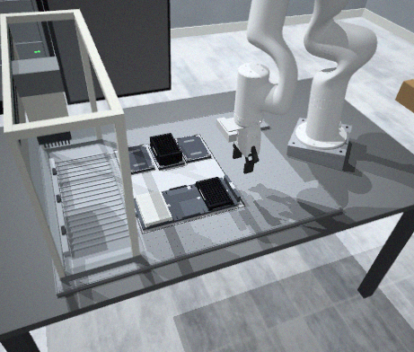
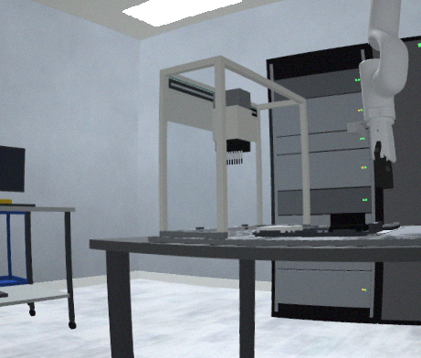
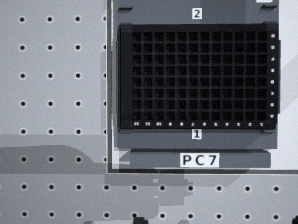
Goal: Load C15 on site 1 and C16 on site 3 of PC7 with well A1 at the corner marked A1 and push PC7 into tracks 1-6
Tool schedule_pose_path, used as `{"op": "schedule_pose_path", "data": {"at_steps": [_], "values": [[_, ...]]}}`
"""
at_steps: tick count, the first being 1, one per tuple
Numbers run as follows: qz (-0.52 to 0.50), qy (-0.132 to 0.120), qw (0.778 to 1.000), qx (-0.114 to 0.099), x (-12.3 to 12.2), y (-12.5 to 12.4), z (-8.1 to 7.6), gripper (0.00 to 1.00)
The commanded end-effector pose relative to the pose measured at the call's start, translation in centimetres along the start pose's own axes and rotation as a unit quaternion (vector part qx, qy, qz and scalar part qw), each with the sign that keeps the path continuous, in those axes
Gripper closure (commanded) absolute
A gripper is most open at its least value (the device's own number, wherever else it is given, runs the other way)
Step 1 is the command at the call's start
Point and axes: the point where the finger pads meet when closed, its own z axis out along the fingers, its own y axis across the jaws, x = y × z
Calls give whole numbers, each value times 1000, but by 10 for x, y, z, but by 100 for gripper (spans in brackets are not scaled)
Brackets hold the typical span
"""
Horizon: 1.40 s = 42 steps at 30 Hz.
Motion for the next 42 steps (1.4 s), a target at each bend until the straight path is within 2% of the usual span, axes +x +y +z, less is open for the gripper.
{"op": "schedule_pose_path", "data": {"at_steps": [1,10,42], "values": [[6,9,1000,-10,0,0,-1,18],[6,9,1000,-10,0,0,-1,18],[6,9,1000,-10,1,1,46,18]]}}
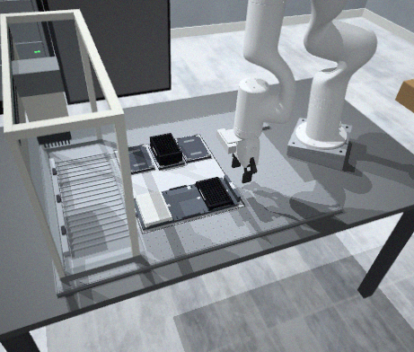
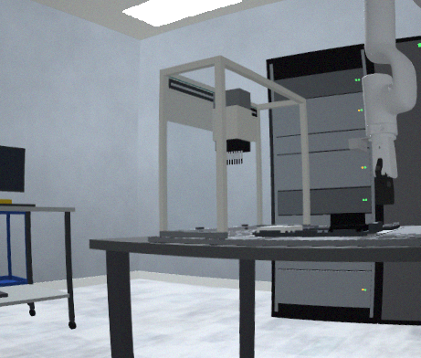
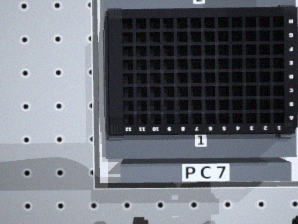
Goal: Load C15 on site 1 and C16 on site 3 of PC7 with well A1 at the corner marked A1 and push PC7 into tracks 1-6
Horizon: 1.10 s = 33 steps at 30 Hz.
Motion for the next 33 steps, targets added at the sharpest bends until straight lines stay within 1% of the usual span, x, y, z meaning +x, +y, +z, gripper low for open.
{"op": "schedule_pose_path", "data": {"at_steps": [1,10,12,26,33], "values": [[0,2,1000,-1,1,0,6,18],[0,2,1000,-1,1,0,21,18],[0,2,1000,-1,1,0,21,18],[0,2,1000,-1,1,0,45,18],[0,2,1000,-1,1,0,45,18]]}}
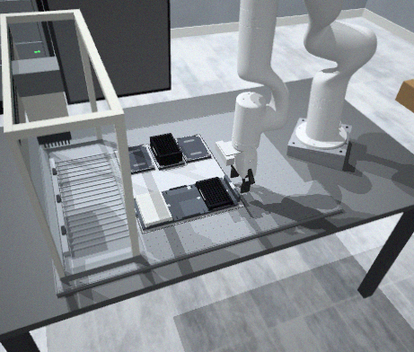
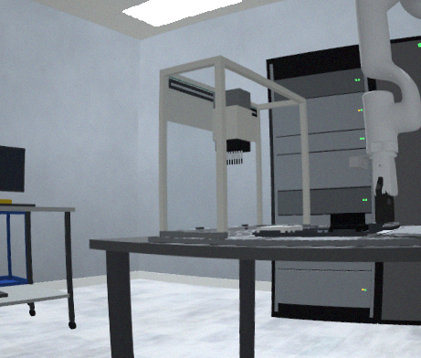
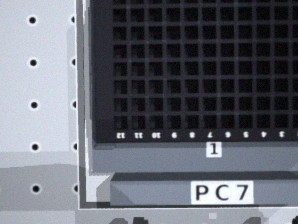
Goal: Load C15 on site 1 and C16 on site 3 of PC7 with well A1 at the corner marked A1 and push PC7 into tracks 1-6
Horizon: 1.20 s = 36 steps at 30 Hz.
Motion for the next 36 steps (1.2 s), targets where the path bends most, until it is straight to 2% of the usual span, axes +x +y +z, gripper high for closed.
{"op": "schedule_pose_path", "data": {"at_steps": [1,36], "values": [[0,6,1000,0,0,0,0,18],[0,6,1000,0,1,0,20,18]]}}
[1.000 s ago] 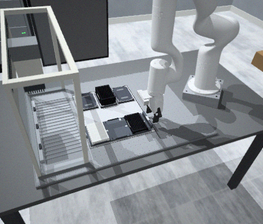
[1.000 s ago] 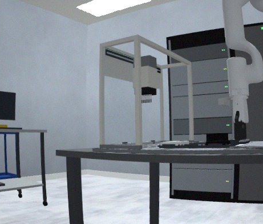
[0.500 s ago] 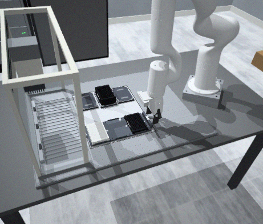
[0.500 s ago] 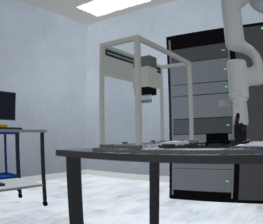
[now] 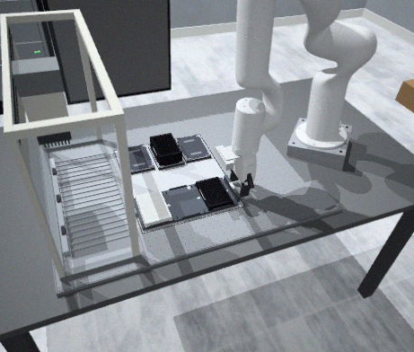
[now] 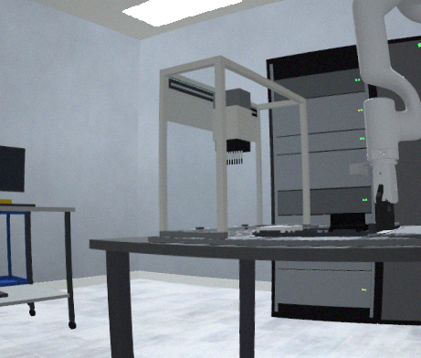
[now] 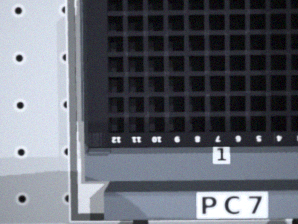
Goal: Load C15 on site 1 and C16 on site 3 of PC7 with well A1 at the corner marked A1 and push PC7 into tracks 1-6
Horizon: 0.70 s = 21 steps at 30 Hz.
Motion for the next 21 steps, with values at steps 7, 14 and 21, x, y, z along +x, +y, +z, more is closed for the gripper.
{"op": "schedule_pose_path", "data": {"at_steps": [7,14,21], "values": [[0,4,1000,1,0,0,2,18],[0,4,1000,1,2,0,2,18],[0,4,1000,1,9,0,2,18]]}}
